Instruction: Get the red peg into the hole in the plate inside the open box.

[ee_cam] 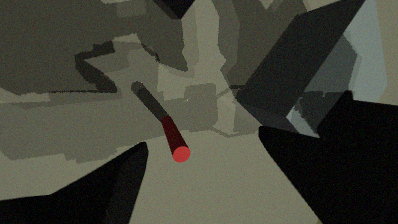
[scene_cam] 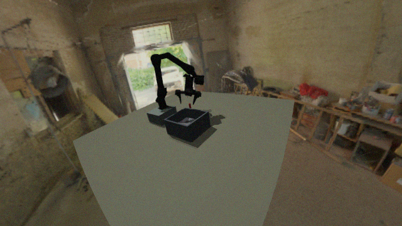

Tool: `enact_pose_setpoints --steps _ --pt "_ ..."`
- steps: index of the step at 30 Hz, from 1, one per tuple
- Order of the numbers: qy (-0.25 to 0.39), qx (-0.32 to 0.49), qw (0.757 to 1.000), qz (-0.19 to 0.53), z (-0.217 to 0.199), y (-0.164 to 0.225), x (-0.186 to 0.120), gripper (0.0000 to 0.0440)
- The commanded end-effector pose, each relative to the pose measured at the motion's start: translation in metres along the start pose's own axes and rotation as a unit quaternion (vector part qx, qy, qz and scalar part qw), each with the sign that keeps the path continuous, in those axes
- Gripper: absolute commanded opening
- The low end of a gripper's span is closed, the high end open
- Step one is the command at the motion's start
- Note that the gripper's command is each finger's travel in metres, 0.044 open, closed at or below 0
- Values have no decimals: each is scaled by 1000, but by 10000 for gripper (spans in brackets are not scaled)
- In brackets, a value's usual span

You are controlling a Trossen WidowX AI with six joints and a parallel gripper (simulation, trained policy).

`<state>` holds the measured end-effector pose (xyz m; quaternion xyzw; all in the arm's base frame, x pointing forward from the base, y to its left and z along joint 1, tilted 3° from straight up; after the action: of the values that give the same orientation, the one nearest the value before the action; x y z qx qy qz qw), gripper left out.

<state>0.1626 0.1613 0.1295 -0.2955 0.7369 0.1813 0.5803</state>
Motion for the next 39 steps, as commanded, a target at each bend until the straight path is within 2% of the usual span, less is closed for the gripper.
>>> enact_pose_setpoints --steps 1,7,10,18,26,28,39 --pt "-10 4 1000 -4 5 1 21 440" --pt "-28 4 1000 -8 11 2 44 439" --pt "-29 2 1000 -9 12 2 54 413" --pt "-9 0 1000 -6 11 4 77 211" --pt "31 -3 999 -6 8 5 86 8" --pt "42 -5 999 -7 8 6 88 0" --pt "25 -9 999 -42 15 0 49 0"
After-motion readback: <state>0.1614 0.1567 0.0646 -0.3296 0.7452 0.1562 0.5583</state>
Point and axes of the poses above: the point midway between the two fingers, 35 mm back from their tips, its own x axis out along the fingers, its own z axis across the jaws, y = z × x, the point moved 10 cm from there along -x, back along the fingers, and after that the axes turned 13 degrees about x, right-handed, at the moved point
